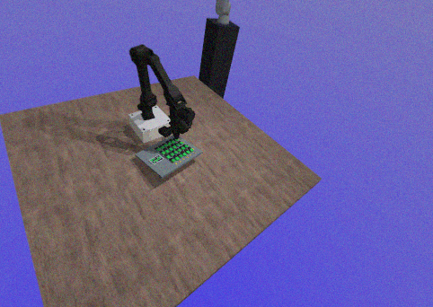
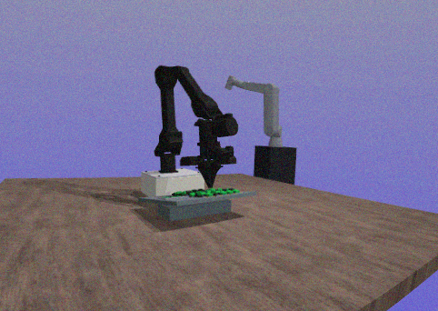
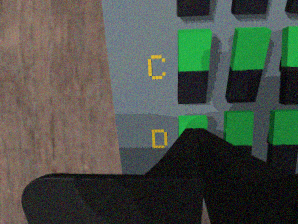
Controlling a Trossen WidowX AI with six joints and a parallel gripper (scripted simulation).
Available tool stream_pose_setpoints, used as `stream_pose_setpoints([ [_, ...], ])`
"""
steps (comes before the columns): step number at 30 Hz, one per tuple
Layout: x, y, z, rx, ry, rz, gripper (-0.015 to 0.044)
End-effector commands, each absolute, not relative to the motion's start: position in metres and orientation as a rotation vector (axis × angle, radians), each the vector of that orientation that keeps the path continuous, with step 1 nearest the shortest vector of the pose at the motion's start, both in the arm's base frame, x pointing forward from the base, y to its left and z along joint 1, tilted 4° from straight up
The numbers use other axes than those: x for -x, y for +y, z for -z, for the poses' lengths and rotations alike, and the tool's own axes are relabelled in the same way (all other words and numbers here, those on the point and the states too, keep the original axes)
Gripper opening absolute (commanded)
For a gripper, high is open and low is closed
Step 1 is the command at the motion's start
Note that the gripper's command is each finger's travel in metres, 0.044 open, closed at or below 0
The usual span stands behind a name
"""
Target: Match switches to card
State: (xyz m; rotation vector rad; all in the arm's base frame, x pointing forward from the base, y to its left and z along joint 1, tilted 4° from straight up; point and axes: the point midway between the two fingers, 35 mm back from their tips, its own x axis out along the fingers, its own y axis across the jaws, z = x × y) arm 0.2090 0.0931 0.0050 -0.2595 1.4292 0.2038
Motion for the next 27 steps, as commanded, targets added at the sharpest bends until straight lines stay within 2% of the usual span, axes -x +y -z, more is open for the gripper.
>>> stream_pose_setpoints([
  [1,-0.2095,0.0934,-0.0048,0.262,1.427,-0.208,0.0],
  [27,-0.21,0.0934,-0.0016,0.262,1.427,-0.208,0.0],
])
